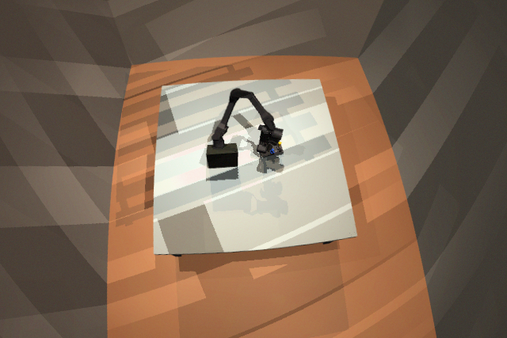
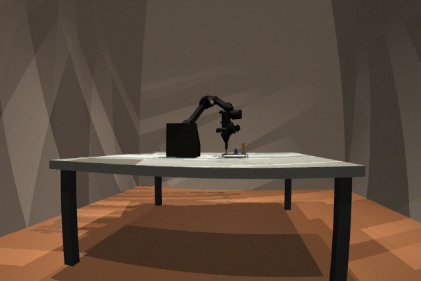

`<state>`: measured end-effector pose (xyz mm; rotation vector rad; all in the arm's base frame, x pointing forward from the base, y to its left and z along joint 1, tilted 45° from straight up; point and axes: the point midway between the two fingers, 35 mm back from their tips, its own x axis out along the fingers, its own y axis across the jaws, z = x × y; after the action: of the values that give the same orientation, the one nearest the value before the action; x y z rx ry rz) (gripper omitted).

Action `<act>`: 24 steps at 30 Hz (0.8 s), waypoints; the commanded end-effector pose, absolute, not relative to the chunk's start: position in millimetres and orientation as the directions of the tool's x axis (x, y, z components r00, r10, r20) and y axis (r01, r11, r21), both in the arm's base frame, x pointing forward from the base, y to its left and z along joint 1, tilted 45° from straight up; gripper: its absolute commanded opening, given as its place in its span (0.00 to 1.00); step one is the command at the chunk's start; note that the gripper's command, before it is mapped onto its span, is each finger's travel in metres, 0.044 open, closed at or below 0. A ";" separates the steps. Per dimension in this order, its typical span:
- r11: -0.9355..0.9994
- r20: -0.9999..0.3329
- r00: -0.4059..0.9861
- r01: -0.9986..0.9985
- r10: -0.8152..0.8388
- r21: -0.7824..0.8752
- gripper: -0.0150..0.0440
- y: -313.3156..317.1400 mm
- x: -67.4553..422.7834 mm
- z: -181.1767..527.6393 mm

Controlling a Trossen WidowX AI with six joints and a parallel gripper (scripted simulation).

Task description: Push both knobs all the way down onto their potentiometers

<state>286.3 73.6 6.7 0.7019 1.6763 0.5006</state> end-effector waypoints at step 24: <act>0.727 -0.715 -0.134 0.169 0.686 0.666 0.25 84.8 284.3 -2.5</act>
<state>285.2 74.8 4.7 0.7086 1.6697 0.4922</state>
